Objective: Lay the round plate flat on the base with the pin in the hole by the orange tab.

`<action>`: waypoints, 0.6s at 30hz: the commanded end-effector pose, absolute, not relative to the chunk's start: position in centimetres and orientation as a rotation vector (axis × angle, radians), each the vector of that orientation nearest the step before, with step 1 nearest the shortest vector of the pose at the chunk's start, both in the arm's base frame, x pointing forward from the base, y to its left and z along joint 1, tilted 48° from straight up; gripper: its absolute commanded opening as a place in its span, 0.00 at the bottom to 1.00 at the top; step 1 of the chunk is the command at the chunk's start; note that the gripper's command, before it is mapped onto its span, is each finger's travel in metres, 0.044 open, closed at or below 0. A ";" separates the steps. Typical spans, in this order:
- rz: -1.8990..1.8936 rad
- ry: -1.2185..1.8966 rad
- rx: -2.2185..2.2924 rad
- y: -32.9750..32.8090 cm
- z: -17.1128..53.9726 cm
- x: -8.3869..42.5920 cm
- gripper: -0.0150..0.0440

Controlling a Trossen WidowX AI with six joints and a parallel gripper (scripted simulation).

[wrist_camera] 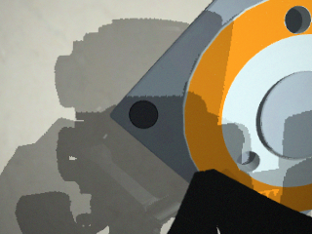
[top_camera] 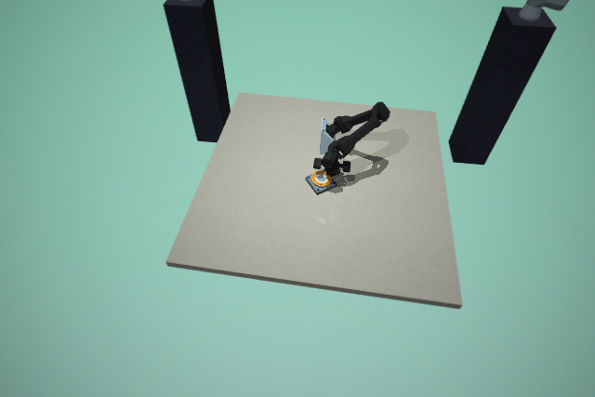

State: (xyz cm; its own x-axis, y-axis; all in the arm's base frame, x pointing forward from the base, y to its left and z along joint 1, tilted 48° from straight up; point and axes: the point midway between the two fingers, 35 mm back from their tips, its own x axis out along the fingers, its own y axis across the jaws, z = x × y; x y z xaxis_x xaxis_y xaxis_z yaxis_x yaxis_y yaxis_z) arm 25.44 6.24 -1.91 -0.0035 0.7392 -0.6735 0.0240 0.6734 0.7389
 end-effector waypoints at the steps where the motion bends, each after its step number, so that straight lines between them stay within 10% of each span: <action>1: 0.634 1.505 0.667 6.3 -2.2 24.5 0.25; 18: 0.634 1.506 0.667 5.8 -2.8 23.4 0.25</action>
